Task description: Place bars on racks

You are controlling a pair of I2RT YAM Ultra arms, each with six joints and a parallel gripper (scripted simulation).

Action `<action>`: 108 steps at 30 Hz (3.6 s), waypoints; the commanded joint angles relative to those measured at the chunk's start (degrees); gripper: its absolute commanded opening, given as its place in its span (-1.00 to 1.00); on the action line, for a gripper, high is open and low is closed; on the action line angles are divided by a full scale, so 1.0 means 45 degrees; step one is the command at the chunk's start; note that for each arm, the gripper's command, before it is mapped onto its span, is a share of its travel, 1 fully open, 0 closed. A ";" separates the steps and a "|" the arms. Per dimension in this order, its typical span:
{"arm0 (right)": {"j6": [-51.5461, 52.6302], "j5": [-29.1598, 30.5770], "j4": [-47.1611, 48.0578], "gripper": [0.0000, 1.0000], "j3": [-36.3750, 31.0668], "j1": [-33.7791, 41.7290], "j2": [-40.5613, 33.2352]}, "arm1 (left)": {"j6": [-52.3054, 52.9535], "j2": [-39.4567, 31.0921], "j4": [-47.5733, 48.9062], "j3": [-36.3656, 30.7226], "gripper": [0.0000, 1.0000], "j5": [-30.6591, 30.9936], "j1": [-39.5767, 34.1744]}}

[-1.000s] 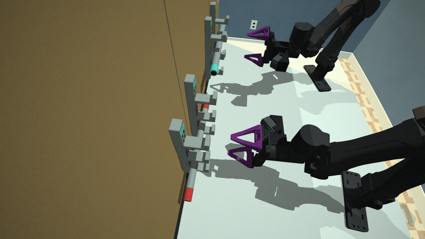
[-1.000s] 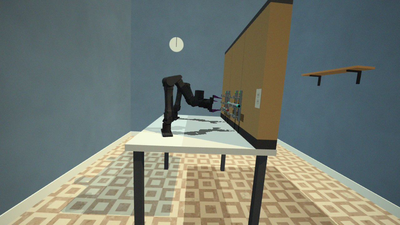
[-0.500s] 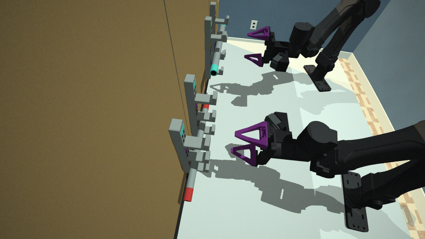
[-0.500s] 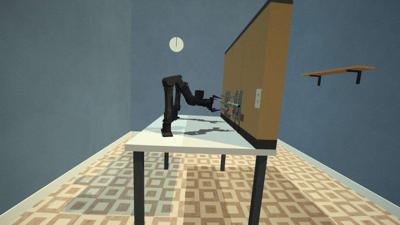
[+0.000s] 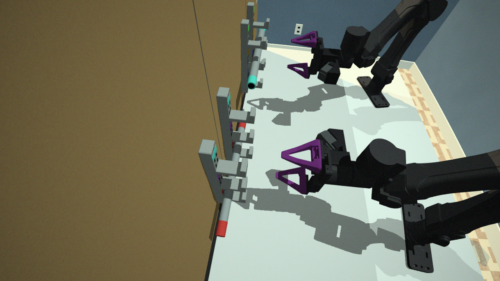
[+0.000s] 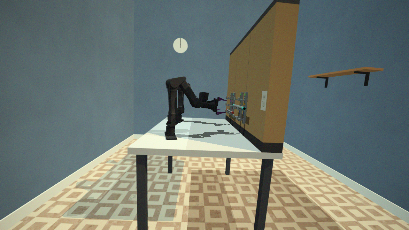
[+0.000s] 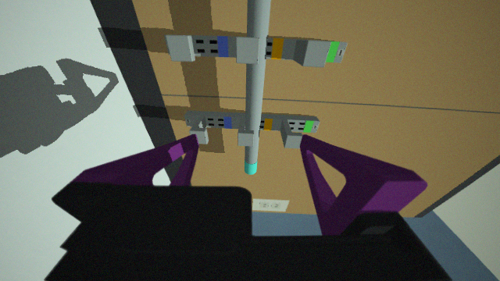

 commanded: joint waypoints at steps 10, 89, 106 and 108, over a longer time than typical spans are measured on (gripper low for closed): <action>0.0071 0.0059 0.0494 1.00 0.0047 0.0121 0.0013 | -0.0083 -0.1179 -0.0957 -0.0005 1.00 -0.0162 -0.0222; 0.0042 -0.4324 -0.0916 1.00 0.0440 -0.4272 -0.1031 | -0.0088 -0.1642 -0.1481 0.0043 1.00 -0.0214 -0.0273; 0.0045 -0.5363 -0.1032 1.00 0.0676 -0.5310 -0.0906 | -0.0088 -0.1642 -0.1481 0.0043 1.00 -0.0214 -0.0273; 0.0044 -0.5498 -0.1000 1.00 0.0686 -0.5445 -0.0863 | -0.0088 -0.1642 -0.1481 0.0043 1.00 -0.0214 -0.0273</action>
